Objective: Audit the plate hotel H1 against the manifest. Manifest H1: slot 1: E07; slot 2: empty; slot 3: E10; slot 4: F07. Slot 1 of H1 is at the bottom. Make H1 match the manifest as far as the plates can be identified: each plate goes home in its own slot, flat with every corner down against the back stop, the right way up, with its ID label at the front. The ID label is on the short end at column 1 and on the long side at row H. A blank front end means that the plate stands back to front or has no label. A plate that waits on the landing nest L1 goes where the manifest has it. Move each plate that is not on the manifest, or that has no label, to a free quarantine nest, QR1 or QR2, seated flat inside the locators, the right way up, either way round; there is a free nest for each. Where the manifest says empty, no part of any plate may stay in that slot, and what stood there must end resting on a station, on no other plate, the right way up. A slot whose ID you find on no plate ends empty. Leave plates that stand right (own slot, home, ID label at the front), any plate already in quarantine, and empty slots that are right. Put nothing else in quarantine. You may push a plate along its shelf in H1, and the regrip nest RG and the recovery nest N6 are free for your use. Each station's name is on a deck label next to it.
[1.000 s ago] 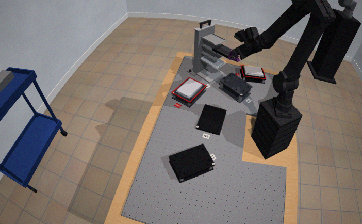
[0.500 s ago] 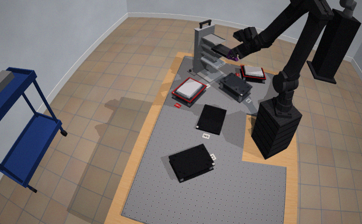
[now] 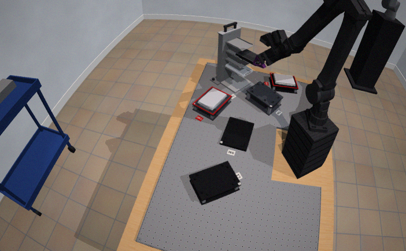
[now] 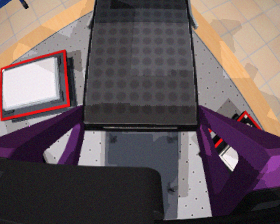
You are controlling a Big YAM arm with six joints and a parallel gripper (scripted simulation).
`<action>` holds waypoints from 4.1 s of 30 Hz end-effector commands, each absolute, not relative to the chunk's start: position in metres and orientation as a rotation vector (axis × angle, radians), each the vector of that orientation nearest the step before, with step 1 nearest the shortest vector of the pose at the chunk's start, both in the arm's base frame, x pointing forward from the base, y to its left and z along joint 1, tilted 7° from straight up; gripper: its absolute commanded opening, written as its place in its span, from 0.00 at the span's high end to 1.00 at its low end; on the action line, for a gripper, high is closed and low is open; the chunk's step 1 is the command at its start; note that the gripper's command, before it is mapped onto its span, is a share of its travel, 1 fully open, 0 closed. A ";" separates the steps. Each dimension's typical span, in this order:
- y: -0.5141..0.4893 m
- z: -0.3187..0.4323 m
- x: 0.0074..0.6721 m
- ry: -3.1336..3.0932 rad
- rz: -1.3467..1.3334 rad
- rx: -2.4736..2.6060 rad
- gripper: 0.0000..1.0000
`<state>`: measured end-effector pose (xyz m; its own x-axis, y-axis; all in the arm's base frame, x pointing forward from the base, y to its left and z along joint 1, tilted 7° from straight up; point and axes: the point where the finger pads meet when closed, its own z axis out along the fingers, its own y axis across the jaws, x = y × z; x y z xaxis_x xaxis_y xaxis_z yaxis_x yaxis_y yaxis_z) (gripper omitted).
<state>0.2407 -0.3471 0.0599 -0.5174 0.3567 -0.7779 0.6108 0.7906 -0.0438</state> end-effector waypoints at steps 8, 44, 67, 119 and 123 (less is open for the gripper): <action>-0.372 0.084 0.260 2.106 -0.443 0.685 0.14; -0.376 0.081 0.269 2.107 -0.440 0.682 0.14; -0.384 0.075 0.278 2.107 -0.440 0.683 0.14; -0.355 0.063 0.240 2.142 -0.429 0.699 0.00; -0.351 0.064 0.235 2.140 -0.431 0.698 0.00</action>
